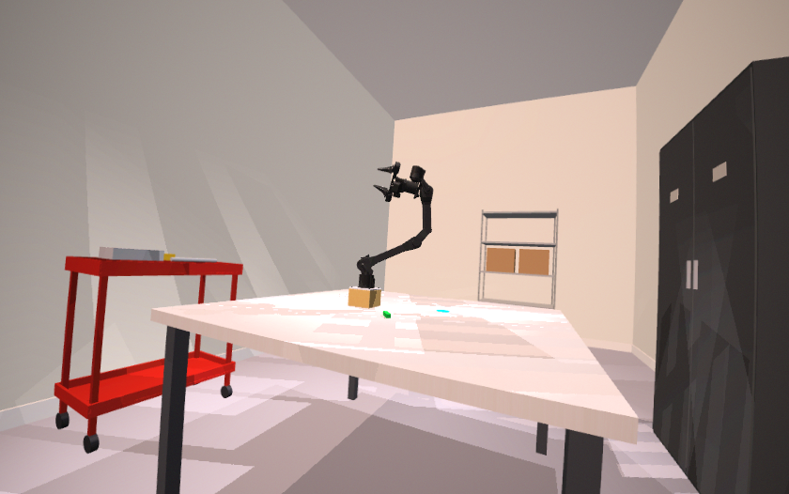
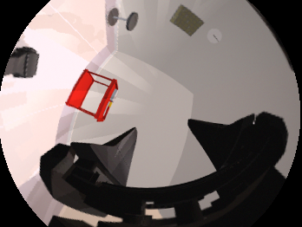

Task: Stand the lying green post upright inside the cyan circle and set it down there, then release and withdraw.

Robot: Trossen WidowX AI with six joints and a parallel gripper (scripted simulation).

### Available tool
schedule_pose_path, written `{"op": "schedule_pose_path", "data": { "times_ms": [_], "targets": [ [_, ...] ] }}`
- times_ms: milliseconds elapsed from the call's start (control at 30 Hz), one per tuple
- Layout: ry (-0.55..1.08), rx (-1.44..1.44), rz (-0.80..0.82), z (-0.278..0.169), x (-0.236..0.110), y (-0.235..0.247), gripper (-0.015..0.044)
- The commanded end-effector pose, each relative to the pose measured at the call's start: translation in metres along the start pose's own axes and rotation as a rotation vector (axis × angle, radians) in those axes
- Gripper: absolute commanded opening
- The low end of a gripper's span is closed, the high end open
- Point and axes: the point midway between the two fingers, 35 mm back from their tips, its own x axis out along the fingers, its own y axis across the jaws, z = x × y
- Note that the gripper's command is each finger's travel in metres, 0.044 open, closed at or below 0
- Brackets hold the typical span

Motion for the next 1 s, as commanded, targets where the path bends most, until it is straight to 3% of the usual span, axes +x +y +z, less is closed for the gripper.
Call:
{"op": "schedule_pose_path", "data": {
  "times_ms": [0, 200, 600, 767, 967],
  "targets": [
    [-0.007, 0.007, 0.001, 0.0, 0.002, 0.0, 0.0374],
    [-0.231, 0.227, 0.051, 0.016, 0.061, 0.012, 0.0233],
    [-0.692, 0.599, 0.316, 0.119, 0.152, 0.021, 0.0233],
    [-0.848, 0.692, 0.482, 0.18, 0.164, 0.021, 0.0233],
    [-0.992, 0.749, 0.711, 0.256, 0.155, 0.023, 0.0233]
  ]
}}
